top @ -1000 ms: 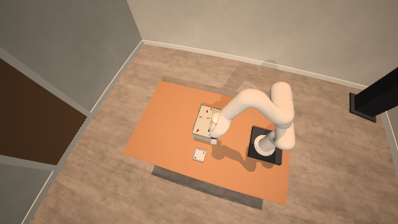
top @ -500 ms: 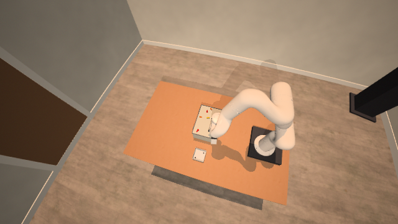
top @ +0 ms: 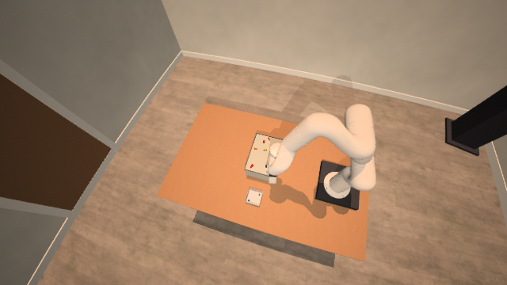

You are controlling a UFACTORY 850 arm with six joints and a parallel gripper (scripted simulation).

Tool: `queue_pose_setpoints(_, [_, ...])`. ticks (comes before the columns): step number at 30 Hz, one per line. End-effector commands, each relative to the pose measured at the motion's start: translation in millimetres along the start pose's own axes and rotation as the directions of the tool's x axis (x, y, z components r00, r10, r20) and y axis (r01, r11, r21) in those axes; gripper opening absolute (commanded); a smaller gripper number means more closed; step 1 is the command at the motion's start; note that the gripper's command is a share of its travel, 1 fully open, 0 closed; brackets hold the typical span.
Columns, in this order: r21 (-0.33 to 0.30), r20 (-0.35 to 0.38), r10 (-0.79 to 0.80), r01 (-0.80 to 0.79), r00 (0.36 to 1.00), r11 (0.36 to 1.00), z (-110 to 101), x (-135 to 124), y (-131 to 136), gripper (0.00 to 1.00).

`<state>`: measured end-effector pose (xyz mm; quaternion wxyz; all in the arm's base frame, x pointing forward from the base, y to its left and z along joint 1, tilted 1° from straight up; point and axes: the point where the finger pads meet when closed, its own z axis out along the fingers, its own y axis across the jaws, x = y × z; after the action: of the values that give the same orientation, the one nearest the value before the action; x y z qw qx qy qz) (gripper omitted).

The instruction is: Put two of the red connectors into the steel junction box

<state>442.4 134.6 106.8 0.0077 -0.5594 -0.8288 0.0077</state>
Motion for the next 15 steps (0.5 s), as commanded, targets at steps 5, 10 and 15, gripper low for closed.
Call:
queue_pose_setpoints(5, [-0.005,0.000,0.000,0.000,1.000,1.000,-26.3,-0.2,1.9,0.02])
queue_pose_setpoints(10, [-0.005,0.000,0.000,0.000,1.000,1.000,-40.7,-0.2,1.9,0.02])
queue_pose_setpoints(15, [-0.005,0.000,0.000,0.000,1.000,1.000,-60.3,-0.2,1.8,0.02])
